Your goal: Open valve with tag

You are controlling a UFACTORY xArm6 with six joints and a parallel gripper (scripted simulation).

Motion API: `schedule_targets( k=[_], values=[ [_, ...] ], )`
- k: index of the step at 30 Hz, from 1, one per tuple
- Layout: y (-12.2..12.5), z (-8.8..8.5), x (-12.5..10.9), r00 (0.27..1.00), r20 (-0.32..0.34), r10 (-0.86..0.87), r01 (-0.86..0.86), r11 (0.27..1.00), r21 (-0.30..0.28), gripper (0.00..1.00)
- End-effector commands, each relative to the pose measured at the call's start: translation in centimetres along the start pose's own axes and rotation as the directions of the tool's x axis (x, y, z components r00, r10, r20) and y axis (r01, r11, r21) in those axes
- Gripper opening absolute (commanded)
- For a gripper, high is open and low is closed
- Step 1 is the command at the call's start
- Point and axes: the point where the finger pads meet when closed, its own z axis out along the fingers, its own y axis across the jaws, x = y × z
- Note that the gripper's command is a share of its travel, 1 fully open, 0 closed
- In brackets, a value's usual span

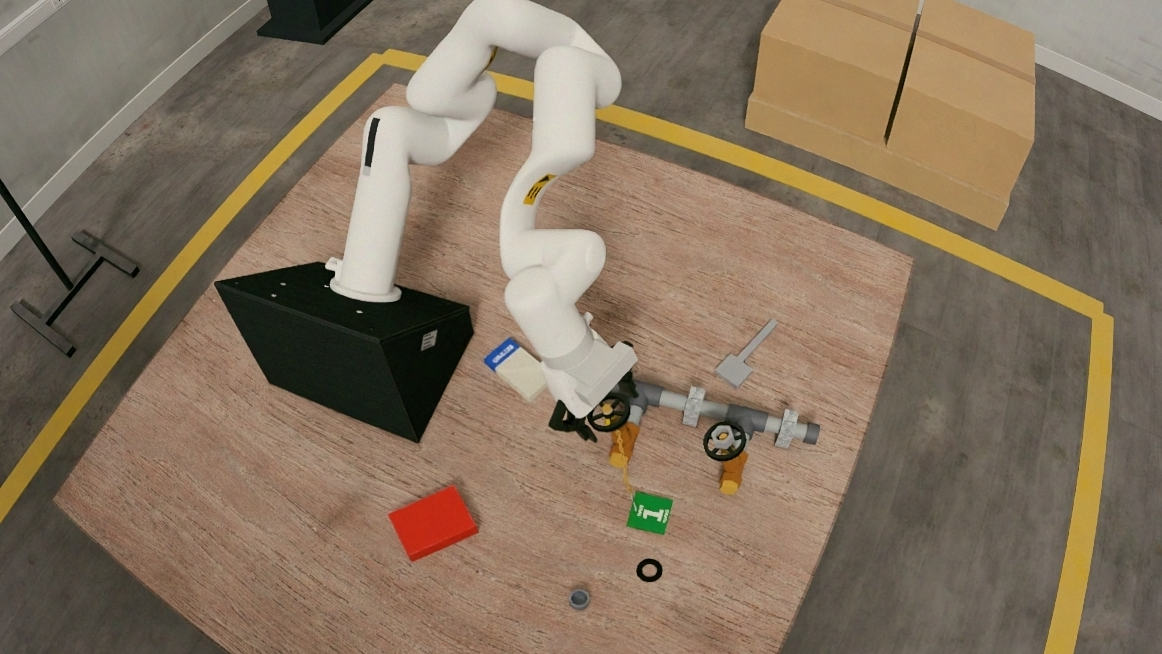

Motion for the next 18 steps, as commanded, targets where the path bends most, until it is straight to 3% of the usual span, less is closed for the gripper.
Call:
schedule_targets(
  k=[1,10,12,13,18],
  values=[
    [-0.05,-0.09,0.16,0.962,0.012,0.273,-0.273,0.962,-0.019,1.00],
    [-0.05,-0.09,0.16,0.766,-0.001,0.643,-0.642,0.766,-0.024,1.00],
    [-0.05,-0.09,0.16,0.766,-0.001,0.643,-0.642,0.766,-0.024,1.00],
    [-0.05,-0.09,0.16,0.673,-0.001,0.740,-0.739,0.673,-0.030,1.00],
    [-0.05,-0.09,0.16,0.509,0.000,0.861,-0.860,0.508,-0.047,1.00]
  ],
)
